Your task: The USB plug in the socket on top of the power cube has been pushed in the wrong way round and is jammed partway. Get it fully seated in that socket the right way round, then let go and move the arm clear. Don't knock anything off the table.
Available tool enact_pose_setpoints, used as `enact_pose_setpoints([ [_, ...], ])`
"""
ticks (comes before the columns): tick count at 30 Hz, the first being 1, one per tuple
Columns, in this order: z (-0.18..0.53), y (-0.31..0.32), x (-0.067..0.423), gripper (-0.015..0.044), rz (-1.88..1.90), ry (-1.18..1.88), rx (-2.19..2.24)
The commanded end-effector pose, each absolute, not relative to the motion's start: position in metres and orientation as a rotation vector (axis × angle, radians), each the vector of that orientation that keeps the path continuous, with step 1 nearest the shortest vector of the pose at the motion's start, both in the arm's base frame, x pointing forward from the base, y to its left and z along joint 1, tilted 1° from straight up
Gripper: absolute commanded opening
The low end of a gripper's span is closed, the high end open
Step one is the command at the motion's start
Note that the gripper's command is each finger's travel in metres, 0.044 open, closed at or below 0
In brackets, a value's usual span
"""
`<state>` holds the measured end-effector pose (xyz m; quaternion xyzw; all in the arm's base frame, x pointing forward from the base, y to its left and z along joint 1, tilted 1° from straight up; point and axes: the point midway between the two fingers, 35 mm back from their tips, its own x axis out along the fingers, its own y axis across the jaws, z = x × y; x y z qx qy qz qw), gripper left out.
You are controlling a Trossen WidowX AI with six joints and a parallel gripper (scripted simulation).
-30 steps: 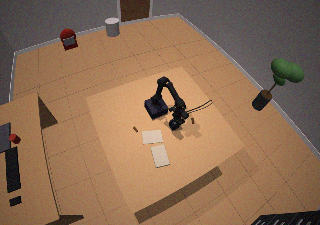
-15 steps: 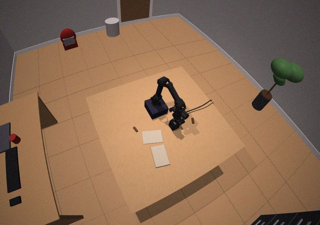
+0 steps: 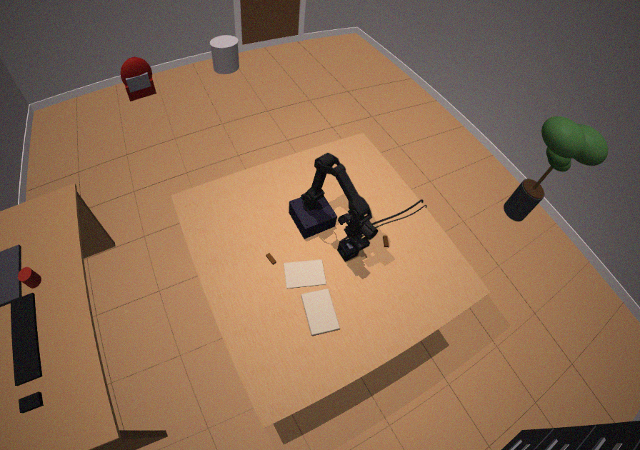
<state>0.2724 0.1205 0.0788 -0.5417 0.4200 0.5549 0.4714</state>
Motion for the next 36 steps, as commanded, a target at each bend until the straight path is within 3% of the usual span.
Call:
enact_pose_setpoints([
  [1, 0.0772, 0.1214, 0.2722, 0.0, 1.369, 1.023, -1.323],
  [36, 0.0731, 0.1233, 0.2723, 0.0, 1.383, 1.005, -1.303],
])
